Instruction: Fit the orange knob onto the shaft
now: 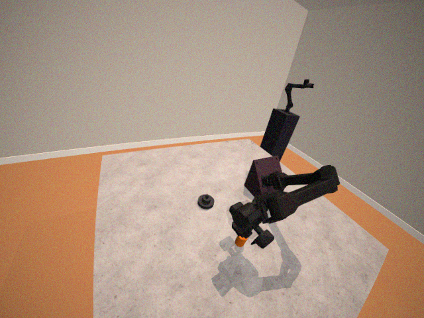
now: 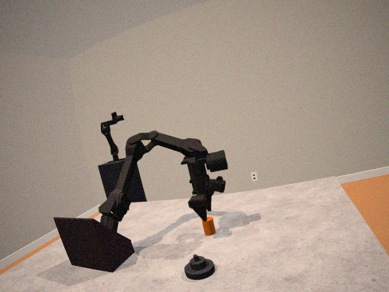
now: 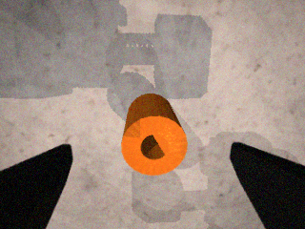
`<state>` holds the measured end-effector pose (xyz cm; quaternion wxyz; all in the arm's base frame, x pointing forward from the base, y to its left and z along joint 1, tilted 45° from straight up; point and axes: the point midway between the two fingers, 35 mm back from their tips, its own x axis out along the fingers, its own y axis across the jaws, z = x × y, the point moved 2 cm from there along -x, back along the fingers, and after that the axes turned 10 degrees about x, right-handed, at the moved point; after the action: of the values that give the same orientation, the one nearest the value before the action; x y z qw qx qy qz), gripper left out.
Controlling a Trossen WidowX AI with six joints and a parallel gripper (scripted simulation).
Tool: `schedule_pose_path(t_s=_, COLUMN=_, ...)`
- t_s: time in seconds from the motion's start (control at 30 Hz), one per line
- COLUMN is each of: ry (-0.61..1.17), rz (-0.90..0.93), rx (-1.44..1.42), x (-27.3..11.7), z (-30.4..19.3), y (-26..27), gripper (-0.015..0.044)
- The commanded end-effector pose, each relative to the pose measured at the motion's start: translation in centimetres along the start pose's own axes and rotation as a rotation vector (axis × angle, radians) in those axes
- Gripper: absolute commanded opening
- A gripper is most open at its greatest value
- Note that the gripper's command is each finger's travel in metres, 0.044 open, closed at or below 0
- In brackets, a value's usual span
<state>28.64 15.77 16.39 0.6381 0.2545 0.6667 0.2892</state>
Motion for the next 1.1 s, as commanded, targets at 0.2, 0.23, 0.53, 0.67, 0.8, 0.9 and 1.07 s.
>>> schedule_pose_path(t_s=0.2, ry=0.005, rz=-0.005, rx=0.008, x=1.7, z=0.0, y=-0.2, gripper=0.044)
schedule_pose_path(t_s=0.23, ry=0.005, rz=-0.005, rx=0.008, x=1.9, z=0.0, y=-0.2, gripper=0.044)
schedule_pose_path(t_s=0.53, ry=0.005, rz=-0.005, rx=0.008, x=3.3, z=0.0, y=-0.2, gripper=0.044)
schedule_pose_path(t_s=0.67, ry=0.005, rz=-0.004, rx=0.008, x=4.0, z=-0.1, y=-0.2, gripper=0.044)
schedule_pose_path(t_s=0.8, ry=0.005, rz=-0.003, rx=0.008, x=4.6, z=-0.1, y=-0.2, gripper=0.044)
schedule_pose_path(t_s=0.9, ry=0.005, rz=-0.003, rx=0.008, x=5.1, z=-0.2, y=-0.2, gripper=0.044)
schedule_pose_path(t_s=1.07, ry=0.005, rz=-0.001, rx=0.008, x=5.9, z=-0.3, y=-0.2, gripper=0.044)
